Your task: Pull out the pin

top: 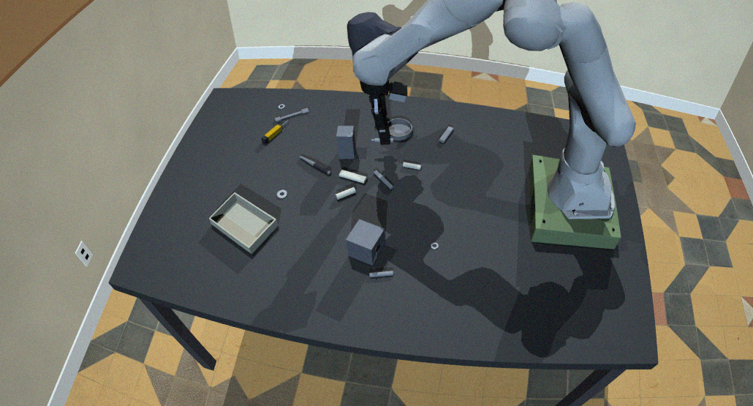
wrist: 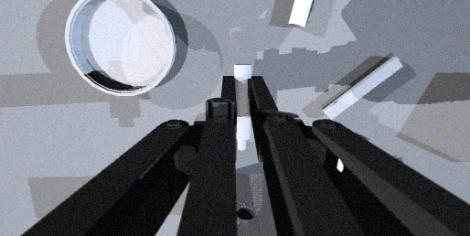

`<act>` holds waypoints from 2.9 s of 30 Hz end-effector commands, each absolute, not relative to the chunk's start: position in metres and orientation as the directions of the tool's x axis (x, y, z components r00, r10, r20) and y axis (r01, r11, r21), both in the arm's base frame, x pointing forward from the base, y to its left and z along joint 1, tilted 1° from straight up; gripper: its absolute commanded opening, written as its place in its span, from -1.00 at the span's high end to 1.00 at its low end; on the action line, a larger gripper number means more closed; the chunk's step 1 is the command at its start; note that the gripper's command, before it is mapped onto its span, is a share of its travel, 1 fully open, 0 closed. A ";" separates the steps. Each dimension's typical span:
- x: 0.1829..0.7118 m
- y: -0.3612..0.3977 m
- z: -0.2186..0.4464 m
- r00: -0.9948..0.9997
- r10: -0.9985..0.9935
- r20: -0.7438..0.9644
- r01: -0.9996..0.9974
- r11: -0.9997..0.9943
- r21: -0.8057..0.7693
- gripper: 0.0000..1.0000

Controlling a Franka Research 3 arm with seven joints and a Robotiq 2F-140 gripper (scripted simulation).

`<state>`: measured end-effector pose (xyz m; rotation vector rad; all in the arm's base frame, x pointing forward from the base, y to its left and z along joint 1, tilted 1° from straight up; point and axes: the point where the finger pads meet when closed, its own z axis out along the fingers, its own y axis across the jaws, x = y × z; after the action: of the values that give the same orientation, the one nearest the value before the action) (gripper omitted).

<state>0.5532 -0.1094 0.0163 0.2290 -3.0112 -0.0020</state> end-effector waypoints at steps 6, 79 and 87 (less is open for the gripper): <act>0.554 -0.110 0.008 -0.980 -0.160 0.116 -0.160 0.987 0.009 0.80; 0.553 -0.107 -0.023 -0.981 -0.155 0.115 -0.156 0.988 -0.001 0.80; 0.553 -0.107 -0.027 -0.981 -0.153 0.117 -0.154 0.988 -0.002 0.80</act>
<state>0.5520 -0.1071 -0.0253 0.2354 -3.0132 0.0173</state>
